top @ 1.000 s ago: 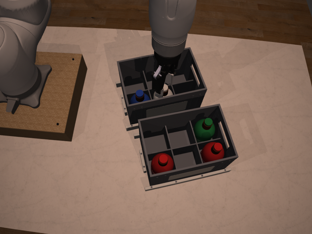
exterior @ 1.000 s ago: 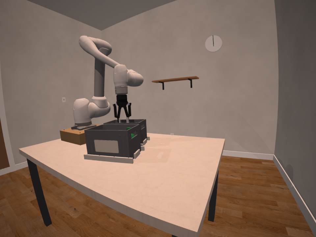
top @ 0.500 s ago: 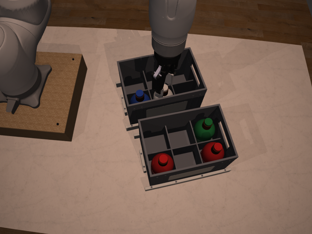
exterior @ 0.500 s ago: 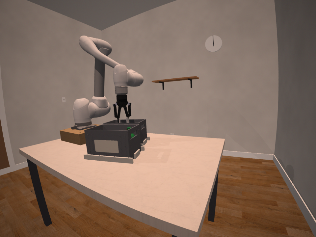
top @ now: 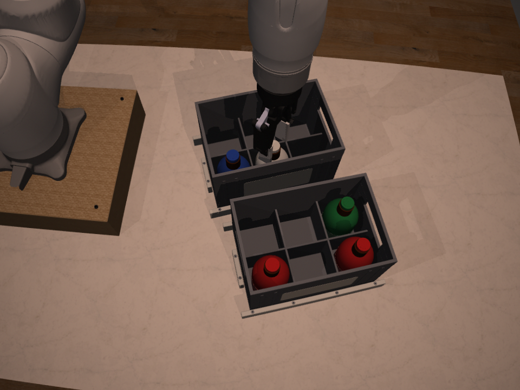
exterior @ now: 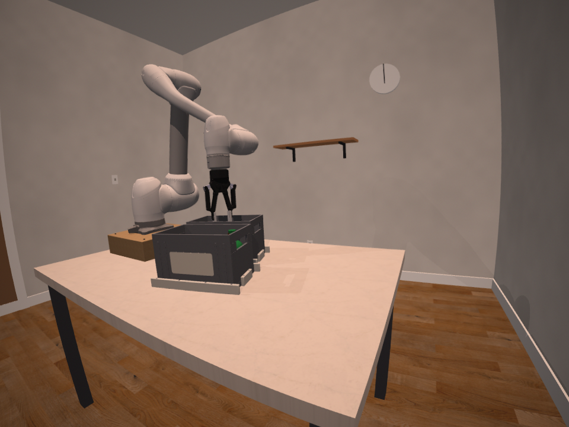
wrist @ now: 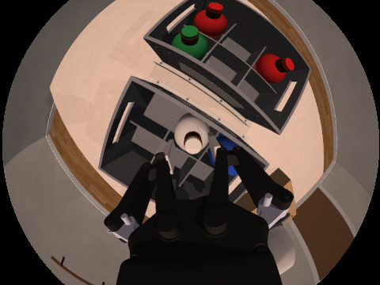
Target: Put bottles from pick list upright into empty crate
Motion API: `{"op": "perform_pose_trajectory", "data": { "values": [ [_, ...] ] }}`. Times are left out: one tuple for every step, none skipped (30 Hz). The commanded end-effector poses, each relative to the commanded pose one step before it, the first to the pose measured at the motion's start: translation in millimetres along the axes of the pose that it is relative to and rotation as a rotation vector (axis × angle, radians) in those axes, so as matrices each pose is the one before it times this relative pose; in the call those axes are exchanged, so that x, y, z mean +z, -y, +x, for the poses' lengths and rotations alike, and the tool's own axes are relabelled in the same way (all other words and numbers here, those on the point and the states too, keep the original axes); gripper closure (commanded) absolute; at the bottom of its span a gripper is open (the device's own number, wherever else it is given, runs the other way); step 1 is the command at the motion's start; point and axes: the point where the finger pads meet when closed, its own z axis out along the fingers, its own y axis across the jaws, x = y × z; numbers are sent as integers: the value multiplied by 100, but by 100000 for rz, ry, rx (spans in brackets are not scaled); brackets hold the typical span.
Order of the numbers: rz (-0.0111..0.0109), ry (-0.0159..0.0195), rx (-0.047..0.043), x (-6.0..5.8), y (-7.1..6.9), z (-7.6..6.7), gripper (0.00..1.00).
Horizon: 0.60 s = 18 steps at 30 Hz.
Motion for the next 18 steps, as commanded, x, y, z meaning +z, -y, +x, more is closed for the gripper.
{"op": "perform_pose_trajectory", "data": {
  "values": [
    [14,15,-2,-694,3,-2,62],
    [0,0,0,-267,0,0,62],
    [0,0,0,-267,0,0,62],
    [0,0,0,-267,0,0,62],
    [0,0,0,-267,0,0,62],
    [0,0,0,-267,0,0,62],
    [0,0,0,-267,0,0,62],
    [0,0,0,-267,0,0,62],
    [0,0,0,0,0,0,62],
    [0,0,0,0,0,0,62],
    [0,0,0,-267,0,0,62],
    [0,0,0,-267,0,0,62],
    [0,0,0,-267,0,0,62],
    [0,0,0,-267,0,0,62],
    [0,0,0,-267,0,0,62],
    [0,0,0,-267,0,0,62],
    [0,0,0,-267,0,0,62],
    [0,0,0,-267,0,0,62]
  ]
}}
